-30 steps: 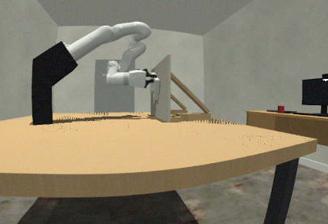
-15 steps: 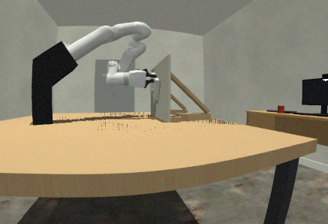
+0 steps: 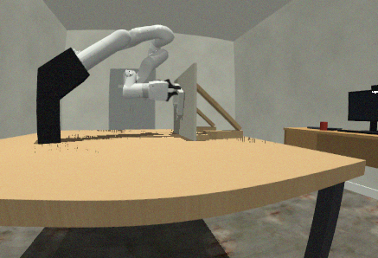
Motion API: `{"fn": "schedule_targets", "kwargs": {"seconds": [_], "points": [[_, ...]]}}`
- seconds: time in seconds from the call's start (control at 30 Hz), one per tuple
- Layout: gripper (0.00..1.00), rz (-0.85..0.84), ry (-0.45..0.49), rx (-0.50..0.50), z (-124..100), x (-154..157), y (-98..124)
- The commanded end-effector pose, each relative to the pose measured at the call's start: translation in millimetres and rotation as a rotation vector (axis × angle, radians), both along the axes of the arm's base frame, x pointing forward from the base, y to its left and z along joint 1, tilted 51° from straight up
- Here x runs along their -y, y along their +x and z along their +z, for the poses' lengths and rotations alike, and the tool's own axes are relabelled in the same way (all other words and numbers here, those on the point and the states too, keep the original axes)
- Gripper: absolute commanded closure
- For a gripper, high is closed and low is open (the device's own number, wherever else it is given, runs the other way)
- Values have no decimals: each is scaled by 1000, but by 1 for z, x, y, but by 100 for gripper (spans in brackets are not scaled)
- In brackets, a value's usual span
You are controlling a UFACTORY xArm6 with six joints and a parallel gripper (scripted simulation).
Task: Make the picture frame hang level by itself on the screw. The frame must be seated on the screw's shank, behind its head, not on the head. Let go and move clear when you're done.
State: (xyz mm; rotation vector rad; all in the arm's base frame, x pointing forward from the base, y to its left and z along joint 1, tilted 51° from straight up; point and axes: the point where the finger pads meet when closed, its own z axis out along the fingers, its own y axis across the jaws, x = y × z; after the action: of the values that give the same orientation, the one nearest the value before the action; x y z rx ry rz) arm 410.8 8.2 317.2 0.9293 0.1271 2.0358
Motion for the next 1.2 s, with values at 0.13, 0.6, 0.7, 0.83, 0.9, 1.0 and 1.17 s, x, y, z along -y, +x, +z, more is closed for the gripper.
{"fn": "schedule_targets", "kwargs": {"seconds": [0.13,0.6,0.7,0.83,0.9,1.0,1.17], "points": [[100,-9,-9,-2,1,0,-1],[100,-37,-36,-11,2,-1,-2],[100,-42,-41,-12,3,-2,-2],[100,-50,-49,-15,3,-2,-3],[100,-57,-55,-17,4,-2,-3],[100,-66,-64,-20,4,-3,-3],[100,-83,-80,-25,5,-4,-4]]}}
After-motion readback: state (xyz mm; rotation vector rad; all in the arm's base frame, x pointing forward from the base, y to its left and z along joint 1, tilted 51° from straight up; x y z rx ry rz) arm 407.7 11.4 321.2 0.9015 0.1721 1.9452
